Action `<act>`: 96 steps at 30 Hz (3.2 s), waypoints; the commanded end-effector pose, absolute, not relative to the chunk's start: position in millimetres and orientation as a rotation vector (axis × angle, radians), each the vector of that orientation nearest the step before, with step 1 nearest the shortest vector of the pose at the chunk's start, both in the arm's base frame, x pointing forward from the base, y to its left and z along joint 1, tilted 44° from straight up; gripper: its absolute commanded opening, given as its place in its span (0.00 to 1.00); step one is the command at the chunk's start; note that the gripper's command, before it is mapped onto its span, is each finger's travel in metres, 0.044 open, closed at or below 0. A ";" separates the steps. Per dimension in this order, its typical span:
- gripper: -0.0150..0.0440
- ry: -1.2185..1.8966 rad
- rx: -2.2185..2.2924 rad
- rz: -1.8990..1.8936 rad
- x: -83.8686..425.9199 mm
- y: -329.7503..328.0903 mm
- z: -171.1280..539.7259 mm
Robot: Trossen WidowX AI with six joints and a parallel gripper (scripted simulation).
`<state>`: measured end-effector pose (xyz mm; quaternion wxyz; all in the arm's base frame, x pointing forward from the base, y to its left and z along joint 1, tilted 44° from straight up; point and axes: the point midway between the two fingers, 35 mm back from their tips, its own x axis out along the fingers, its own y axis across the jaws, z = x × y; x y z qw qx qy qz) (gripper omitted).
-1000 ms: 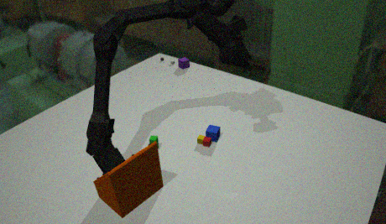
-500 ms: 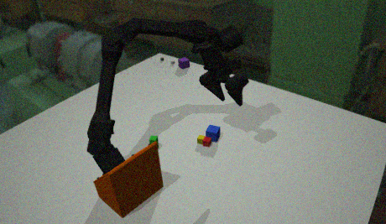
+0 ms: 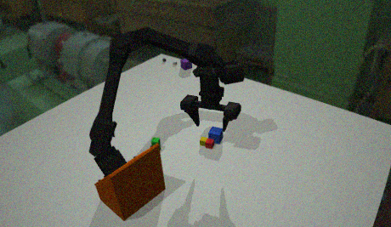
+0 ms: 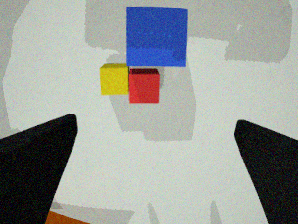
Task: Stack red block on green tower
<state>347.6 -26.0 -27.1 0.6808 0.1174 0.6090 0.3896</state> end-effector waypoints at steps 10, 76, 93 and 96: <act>1.00 1.344 0.253 0.917 345.6 -3.0 -45.1; 0.53 1.343 0.255 0.919 342.9 29.9 -76.0; 0.25 1.343 0.254 0.918 343.8 22.5 -68.8; 0.25 1.343 0.254 0.917 344.6 11.6 -57.9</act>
